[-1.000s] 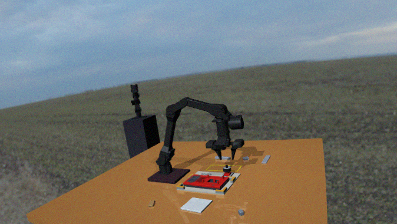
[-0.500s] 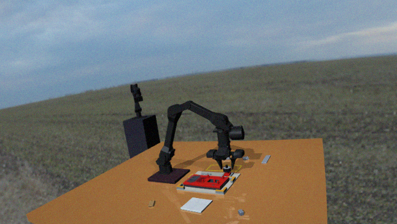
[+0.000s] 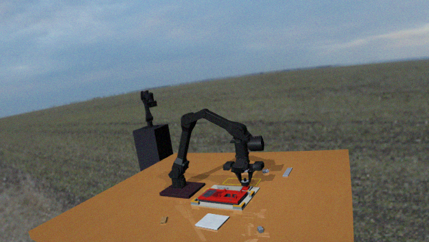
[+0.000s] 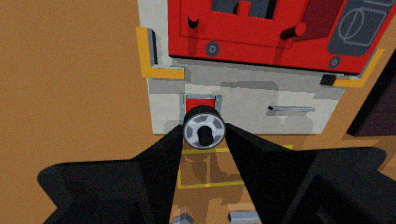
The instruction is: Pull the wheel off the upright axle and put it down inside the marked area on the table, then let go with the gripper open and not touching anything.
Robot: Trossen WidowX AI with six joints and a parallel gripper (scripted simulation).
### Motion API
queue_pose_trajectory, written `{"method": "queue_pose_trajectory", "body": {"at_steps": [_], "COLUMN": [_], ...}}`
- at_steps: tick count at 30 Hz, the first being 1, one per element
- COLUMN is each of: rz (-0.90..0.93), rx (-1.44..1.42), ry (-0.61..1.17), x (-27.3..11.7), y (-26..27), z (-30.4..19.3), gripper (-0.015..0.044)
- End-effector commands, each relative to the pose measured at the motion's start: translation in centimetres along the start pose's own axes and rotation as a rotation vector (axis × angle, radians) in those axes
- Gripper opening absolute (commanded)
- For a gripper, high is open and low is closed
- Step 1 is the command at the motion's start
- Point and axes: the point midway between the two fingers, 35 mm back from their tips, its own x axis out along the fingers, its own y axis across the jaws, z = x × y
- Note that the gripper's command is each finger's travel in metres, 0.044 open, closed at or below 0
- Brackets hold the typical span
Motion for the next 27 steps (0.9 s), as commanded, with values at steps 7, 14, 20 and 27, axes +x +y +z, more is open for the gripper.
{"method": "queue_pose_trajectory", "body": {"at_steps": [7,14,20,27], "rz": [0.001,0.001,0.001,0.001], "rx": [0.000,0.001,0.001,0.001], "ry": [0.000,-0.001,-0.001,-0.001], "x": [-0.36,-0.59,-0.79,-1.02], "y": [0.03,0.04,0.05,0.06], "z": [0.00,0.00,-0.01,-0.01], "gripper": [0.0000,0.0000,0.0000,0.0000]}}
